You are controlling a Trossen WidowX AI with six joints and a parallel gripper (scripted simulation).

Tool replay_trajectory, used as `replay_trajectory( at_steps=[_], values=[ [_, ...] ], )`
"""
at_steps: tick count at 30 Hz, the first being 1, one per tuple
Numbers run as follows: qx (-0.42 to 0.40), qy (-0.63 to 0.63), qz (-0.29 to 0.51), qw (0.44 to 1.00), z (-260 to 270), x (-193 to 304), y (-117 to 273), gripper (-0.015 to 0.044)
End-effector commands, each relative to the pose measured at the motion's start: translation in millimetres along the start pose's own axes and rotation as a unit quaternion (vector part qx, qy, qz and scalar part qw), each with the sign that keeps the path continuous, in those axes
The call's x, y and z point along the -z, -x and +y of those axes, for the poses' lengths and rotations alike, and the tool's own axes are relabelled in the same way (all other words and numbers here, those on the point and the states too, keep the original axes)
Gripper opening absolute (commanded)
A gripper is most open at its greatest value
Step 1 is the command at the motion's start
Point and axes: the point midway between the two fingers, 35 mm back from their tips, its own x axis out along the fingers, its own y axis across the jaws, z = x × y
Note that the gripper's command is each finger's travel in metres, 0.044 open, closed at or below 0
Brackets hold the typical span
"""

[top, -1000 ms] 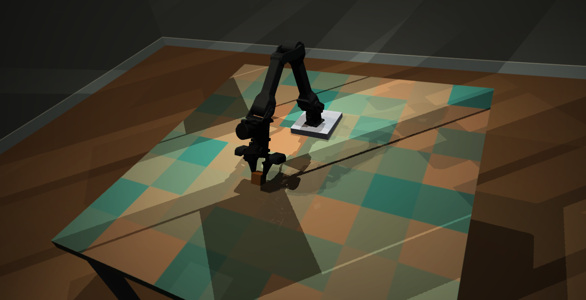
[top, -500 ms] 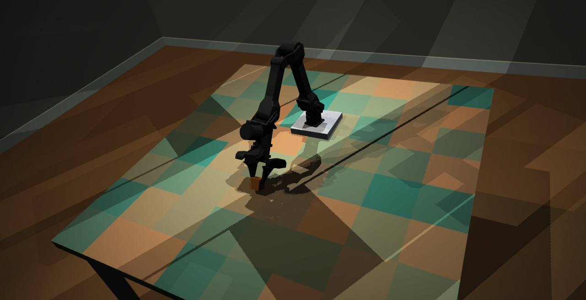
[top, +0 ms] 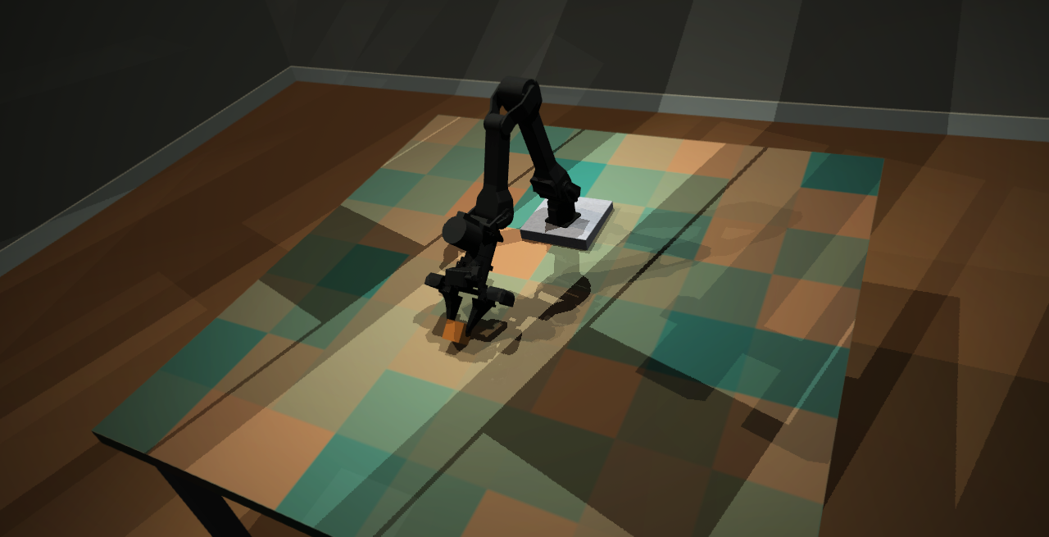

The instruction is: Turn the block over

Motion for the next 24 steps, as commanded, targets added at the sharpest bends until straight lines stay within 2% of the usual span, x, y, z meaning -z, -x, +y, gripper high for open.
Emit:
replay_trajectory(
  at_steps=[1,7,24],
  values=[
    [-0.002,-0.003,-0.022,1.0,1.2,5.8,2.4,0.0],
    [-0.002,-0.001,-0.063,0.998,2.3,8.9,9.2,0.0],
    [-0.002,0.0,-0.075,0.997,2.3,6.3,12.0,0.0]
  ],
)
